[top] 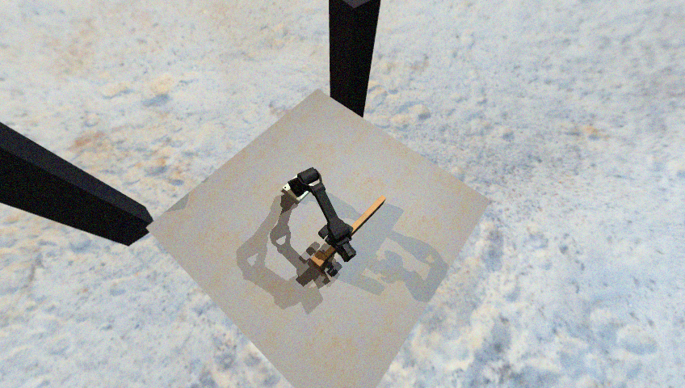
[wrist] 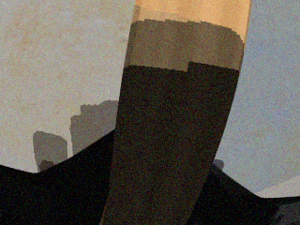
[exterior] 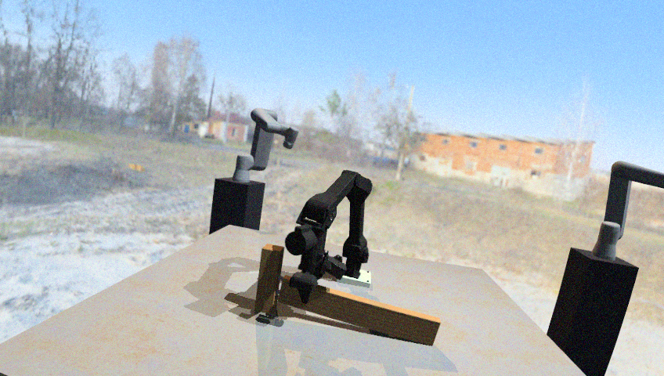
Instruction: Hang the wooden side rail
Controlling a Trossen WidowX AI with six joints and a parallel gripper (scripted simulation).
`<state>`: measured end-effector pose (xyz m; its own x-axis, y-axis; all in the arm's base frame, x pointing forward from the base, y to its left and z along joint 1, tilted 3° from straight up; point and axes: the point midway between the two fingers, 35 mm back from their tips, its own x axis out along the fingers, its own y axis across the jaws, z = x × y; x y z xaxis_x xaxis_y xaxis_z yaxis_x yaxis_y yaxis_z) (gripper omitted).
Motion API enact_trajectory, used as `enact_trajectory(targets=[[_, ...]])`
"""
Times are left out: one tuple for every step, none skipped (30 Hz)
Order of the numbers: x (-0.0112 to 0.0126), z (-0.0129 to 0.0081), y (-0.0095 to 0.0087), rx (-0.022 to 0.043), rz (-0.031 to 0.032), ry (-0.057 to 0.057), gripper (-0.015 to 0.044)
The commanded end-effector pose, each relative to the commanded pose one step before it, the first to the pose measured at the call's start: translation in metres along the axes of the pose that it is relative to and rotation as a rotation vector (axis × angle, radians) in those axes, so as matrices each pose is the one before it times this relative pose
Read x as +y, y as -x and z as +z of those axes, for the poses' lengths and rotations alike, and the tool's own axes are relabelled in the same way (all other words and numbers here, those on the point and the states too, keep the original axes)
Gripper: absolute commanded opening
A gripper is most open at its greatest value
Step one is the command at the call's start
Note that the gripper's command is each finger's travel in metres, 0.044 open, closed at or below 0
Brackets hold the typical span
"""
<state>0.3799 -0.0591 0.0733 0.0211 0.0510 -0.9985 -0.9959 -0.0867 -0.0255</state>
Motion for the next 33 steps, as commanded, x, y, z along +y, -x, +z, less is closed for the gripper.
enact_trajectory(targets=[[-0.00313, -0.00152, 0.00596, 0.00640, -0.01543, 0.0044, 0.0000], [-0.00008, -0.00007, 0.00008, 0.00001, -0.00001, 0.0000, 0.0000], [-0.00008, -0.00007, 0.00004, 0.00001, -0.00001, 0.0000, 0.0000], [-0.00012, -0.00011, -0.00004, 0.00001, -0.00001, 0.0000, 0.0000], [-0.00012, -0.00011, -0.00007, 0.00001, -0.00001, 0.0000, 0.0000], [-0.00007, -0.00006, 0.00002, 0.00001, -0.00001, 0.0000, 0.0000], [-0.00007, -0.00006, 0.00007, 0.00001, -0.00001, 0.0000, 0.0000], [-0.00008, -0.00007, 0.00007, 0.00001, -0.00001, 0.0000, 0.0000], [-0.00008, -0.00007, 0.00007, 0.00001, -0.00001, 0.0000, 0.0000], [-0.00008, -0.00007, 0.00004, 0.00001, -0.00001, 0.0000, 0.0000], [-0.00006, -0.00011, -0.00002, 0.00001, 0.00000, 0.0000, 0.0000], [-0.00002, -0.00010, -0.00010, 0.00001, 0.00000, 0.0000, 0.0000], [0.00002, -0.00010, -0.00010, 0.00001, 0.00000, 0.0000, 0.0000], [0.00002, -0.00011, -0.00007, 0.00001, 0.00000, 0.0000, 0.0000], [0.00004, -0.00011, -0.00005, 0.00001, 0.00000, 0.0000, 0.0000], [0.00008, -0.00011, -0.00006, 0.00001, 0.00001, 0.0000, 0.0000], [0.00010, -0.00012, -0.00009, 0.00001, 0.00001, 0.0000, 0.0000], [0.00011, -0.00012, -0.00011, 0.00001, 0.00001, 0.0000, 0.0000], [0.00011, -0.00012, -0.00012, 0.00001, 0.00001, 0.0000, 0.0000], [0.00009, -0.00012, -0.00012, 0.00001, 0.00001, 0.0000, 0.0000], [0.00005, -0.00012, -0.00011, 0.00001, 0.00001, 0.0000, 0.0000], [0.00002, -0.00011, -0.00011, 0.00001, 0.00000, 0.0000, 0.0000], [-0.00001, -0.00011, -0.00011, 0.00001, 0.00000, 0.0000, 0.0000], [-0.00004, -0.00010, -0.00011, 0.00001, 0.00000, 0.0000, 0.0000], [-0.00007, -0.00010, -0.00011, 0.00001, -0.00001, 0.0000, 0.0000], [-0.00010, -0.00010, -0.00011, 0.00001, -0.00001, 0.0000, 0.0000], [-0.00010, -0.00011, -0.00011, 0.00001, -0.00001, 0.0000, 0.0000], [-0.00008, -0.00011, -0.00011, 0.00001, -0.00001, 0.0000, 0.0000], [-0.00004, -0.00011, -0.00011, 0.00001, 0.00000, 0.0000, 0.0000], [-0.00002, -0.00011, -0.00011, 0.00001, 0.00000, 0.0000, 0.0000], [-0.00003, -0.00011, -0.00011, 0.00001, 0.00000, 0.0000, 0.0000], [-0.00004, -0.00011, -0.00011, 0.00001, 0.00000, 0.0000, 0.0000], [-0.00002, -0.00011, -0.00010, 0.00001, 0.00000, 0.0000, 0.0000]])
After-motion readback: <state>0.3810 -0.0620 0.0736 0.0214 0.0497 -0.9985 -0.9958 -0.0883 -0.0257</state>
